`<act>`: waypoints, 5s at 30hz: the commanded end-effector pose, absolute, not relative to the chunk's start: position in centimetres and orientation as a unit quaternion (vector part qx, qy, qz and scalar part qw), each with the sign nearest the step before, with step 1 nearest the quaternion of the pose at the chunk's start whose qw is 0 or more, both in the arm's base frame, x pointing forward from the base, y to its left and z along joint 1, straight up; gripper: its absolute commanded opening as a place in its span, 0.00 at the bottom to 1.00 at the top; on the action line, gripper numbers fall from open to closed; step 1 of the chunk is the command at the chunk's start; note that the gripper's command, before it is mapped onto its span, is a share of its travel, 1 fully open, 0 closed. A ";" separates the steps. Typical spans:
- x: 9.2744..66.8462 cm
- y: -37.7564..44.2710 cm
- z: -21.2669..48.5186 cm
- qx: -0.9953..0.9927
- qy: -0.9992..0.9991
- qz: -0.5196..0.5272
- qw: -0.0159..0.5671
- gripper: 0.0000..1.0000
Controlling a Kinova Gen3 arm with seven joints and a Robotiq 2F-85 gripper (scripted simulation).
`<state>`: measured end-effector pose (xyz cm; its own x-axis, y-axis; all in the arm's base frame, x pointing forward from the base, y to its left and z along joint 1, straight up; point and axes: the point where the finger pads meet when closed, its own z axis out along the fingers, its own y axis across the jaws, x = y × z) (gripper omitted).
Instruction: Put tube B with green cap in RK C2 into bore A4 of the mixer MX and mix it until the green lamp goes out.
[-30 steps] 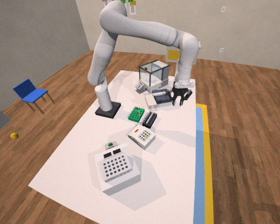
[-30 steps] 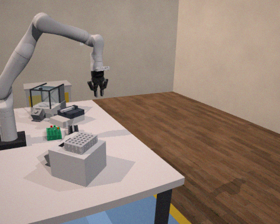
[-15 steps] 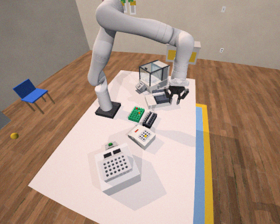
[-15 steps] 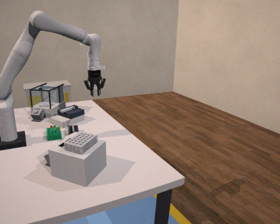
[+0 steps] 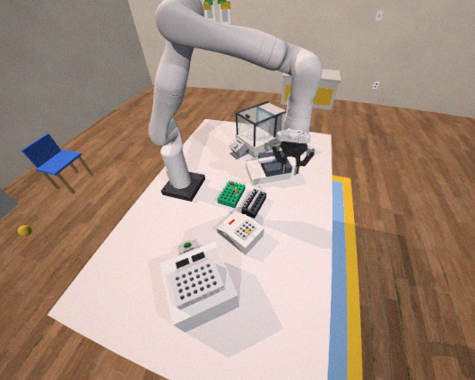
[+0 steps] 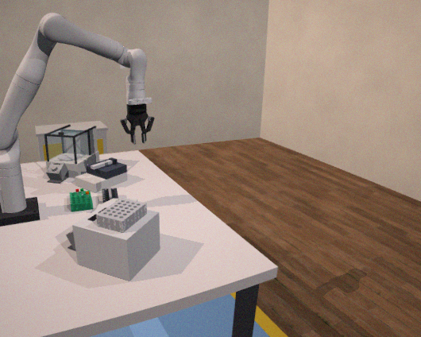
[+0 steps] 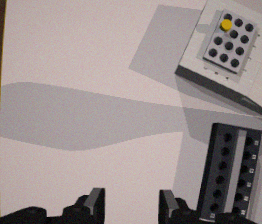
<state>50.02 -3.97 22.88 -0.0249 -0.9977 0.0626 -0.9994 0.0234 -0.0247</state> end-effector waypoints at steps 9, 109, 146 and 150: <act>48.7 -3.7 23.3 0.664 -0.747 0.030 0.012 0.42; 28.1 -0.1 28.9 0.134 -0.991 0.005 0.003 0.42; 27.7 0.1 26.3 -0.045 -0.994 -0.006 0.105 0.42; 27.7 0.1 25.0 -0.045 -0.994 -0.006 0.105 0.42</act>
